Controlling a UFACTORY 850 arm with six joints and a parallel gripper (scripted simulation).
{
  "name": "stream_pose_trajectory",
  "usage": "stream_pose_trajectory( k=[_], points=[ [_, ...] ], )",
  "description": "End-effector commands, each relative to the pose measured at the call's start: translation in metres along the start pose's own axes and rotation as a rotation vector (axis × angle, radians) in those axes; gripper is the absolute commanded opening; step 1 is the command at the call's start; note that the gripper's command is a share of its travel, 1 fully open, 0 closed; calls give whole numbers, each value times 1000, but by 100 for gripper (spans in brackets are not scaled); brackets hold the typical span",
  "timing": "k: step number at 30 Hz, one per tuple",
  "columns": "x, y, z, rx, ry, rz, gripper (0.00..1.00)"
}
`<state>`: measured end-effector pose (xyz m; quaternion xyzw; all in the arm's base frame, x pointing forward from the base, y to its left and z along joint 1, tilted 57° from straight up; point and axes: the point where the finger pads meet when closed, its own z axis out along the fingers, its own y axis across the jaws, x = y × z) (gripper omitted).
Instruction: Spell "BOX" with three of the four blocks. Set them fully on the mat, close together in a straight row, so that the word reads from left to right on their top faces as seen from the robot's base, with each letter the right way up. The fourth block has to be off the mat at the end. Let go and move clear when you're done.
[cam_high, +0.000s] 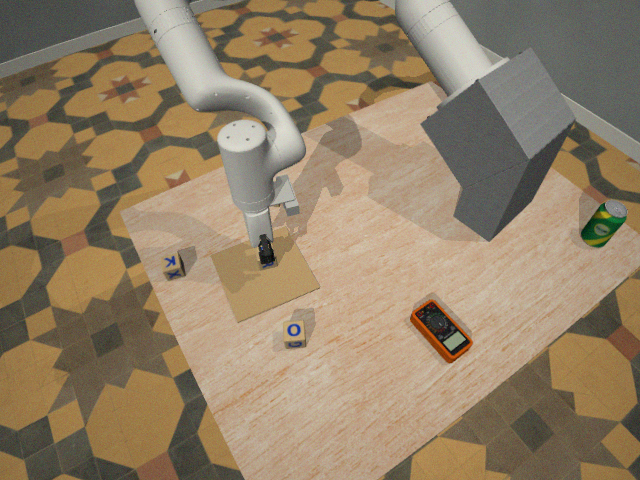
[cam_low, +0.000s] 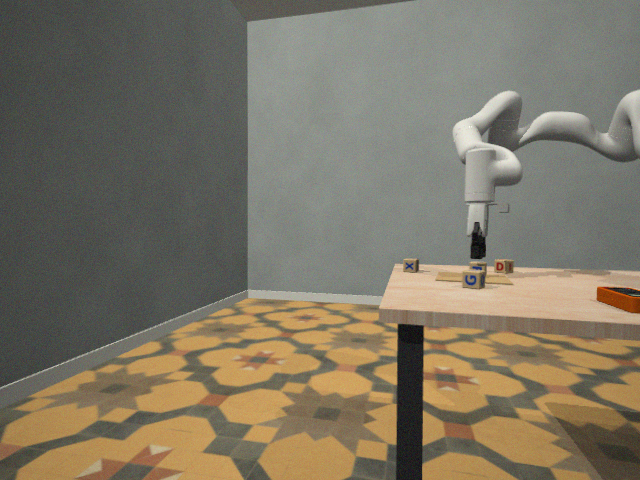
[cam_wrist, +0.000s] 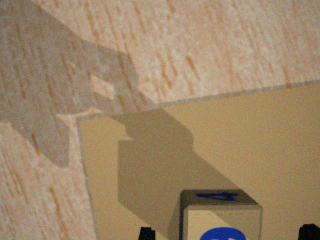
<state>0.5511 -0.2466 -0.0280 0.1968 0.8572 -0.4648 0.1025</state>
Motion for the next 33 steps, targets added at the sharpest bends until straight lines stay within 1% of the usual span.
stream_pose_trajectory(
  k=[1, 19, 24, 31, 33],
  points=[
    [-1, 0, -1, -1, -1, 0, 87],
    [-1, 0, 1, -1, -1, 0, 87],
    [-1, 0, 10, -1, -1, 0, 87],
    [-1, 0, 31, -1, -1, 0, 87],
    [-1, 0, 31, -1, -1, 0, 87]
  ],
)
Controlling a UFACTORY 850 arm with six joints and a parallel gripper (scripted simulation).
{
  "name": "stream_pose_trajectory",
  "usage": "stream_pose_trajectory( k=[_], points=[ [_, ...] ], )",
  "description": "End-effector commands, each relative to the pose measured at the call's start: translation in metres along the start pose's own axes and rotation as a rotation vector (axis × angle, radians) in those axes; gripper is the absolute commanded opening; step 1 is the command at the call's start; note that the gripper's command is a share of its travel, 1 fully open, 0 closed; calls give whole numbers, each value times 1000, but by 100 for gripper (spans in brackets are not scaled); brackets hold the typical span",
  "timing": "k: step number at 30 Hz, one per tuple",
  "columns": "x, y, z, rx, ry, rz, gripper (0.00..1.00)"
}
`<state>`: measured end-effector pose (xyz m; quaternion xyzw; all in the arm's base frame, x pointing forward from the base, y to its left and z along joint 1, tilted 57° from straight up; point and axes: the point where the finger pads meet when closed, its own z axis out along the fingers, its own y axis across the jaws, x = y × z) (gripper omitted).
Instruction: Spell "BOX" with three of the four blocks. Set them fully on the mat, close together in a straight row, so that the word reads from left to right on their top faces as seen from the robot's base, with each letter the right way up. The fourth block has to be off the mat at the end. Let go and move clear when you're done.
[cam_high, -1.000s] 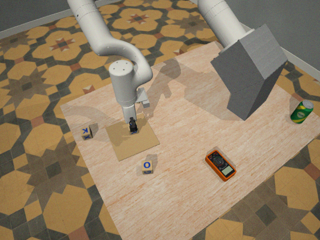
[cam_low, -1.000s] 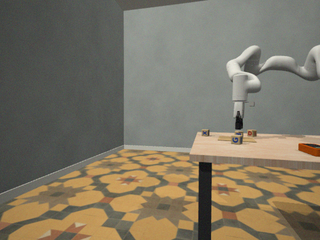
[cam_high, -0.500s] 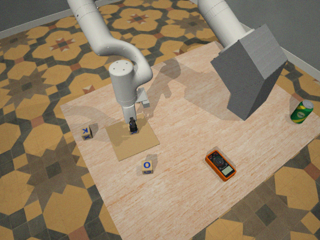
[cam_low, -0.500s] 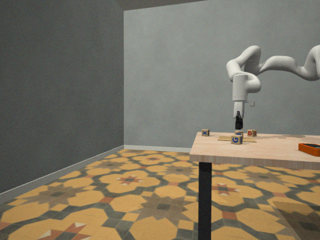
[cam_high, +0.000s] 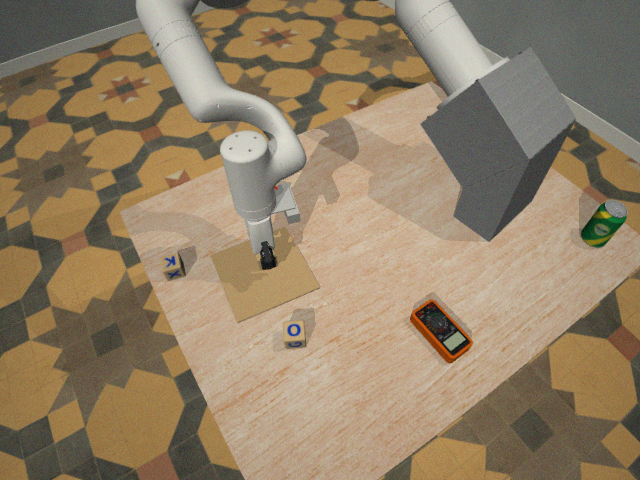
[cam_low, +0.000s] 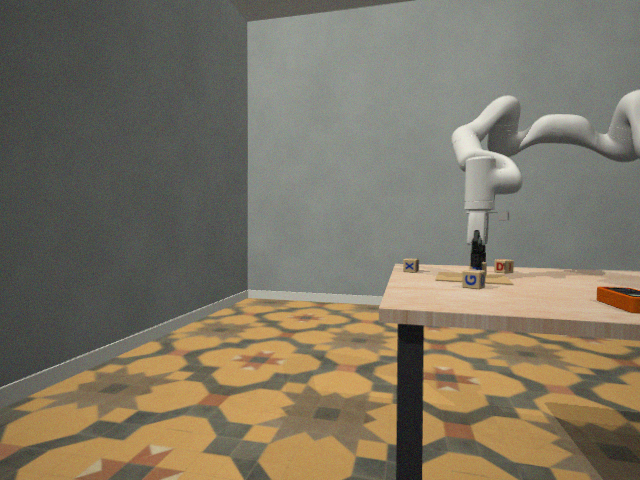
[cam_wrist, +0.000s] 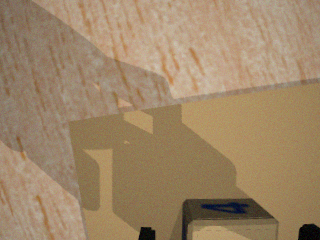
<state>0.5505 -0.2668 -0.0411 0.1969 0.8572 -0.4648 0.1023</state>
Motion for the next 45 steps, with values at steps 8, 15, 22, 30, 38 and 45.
stream_pose_trajectory(
  k=[8, 15, 22, 30, 38, 45],
  points=[
    [-1, 1, 24, -1, -2, 0, 87],
    [-1, 1, 26, -1, -2, 0, 87],
    [-1, 1, 26, -1, -2, 0, 87],
    [-1, 1, 26, -1, -2, 0, 87],
    [-1, 1, 26, -1, -2, 0, 87],
    [-1, 1, 26, -1, -2, 0, 87]
  ],
)
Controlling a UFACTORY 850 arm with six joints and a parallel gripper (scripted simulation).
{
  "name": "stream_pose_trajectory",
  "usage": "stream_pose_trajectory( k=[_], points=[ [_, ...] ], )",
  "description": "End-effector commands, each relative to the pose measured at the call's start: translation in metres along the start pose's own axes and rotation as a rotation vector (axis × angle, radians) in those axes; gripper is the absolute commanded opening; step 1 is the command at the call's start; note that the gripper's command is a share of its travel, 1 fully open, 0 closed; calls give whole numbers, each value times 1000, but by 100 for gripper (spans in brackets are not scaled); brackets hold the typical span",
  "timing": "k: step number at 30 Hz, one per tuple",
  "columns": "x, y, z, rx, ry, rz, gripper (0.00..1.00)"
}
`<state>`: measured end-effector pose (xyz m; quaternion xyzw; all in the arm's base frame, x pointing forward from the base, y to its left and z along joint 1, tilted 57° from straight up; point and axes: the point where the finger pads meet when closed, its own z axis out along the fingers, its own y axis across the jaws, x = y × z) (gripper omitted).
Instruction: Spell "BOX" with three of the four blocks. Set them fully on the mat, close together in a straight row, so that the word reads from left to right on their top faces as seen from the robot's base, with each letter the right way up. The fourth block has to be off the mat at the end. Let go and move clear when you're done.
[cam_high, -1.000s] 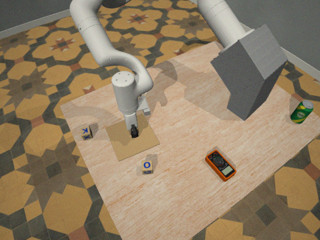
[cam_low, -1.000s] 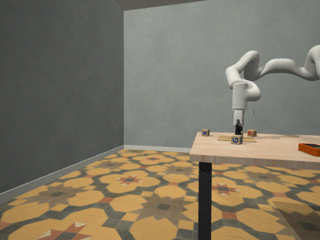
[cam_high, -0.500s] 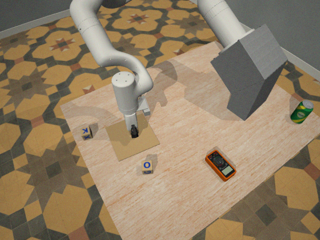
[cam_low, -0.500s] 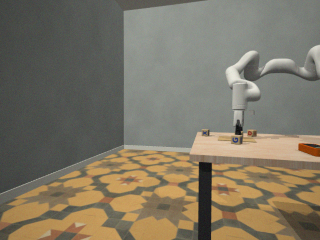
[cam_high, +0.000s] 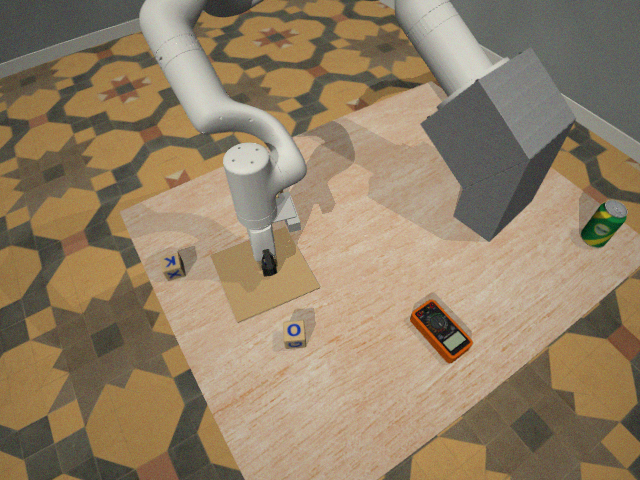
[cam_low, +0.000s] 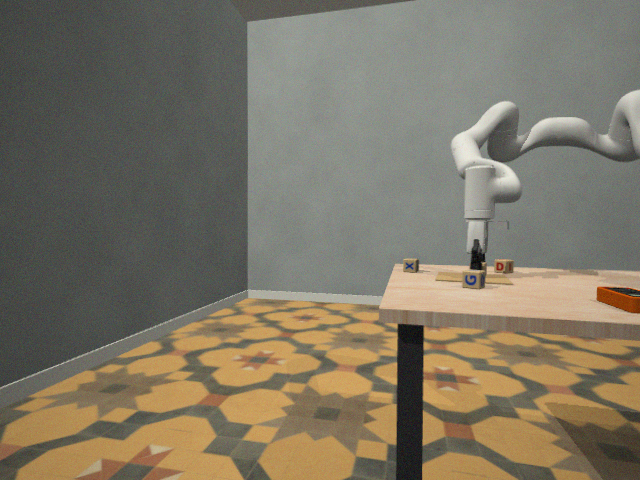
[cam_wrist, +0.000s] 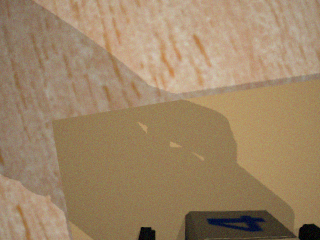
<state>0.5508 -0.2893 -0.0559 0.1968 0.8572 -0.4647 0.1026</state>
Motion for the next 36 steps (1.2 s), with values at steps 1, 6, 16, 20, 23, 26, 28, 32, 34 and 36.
stream_pose_trajectory(
  k=[1, 6, 16, 20, 23, 26, 28, 32, 34, 36],
  points=[
    [-1, 0, -1, -1, -1, 0, 87],
    [-1, 0, -1, -1, -1, 0, 65],
    [-1, 0, -1, -1, -1, 0, 65],
    [-1, 0, -1, -1, -1, 0, 44],
    [-1, 0, -1, -1, -1, 0, 44],
    [-1, 0, -1, -1, -1, 0, 44],
    [-1, 0, -1, -1, -1, 0, 44],
    [-1, 0, -1, -1, -1, 0, 44],
    [-1, 0, -1, -1, -1, 0, 44],
    [-1, 0, -1, -1, -1, 0, 44]
  ],
)
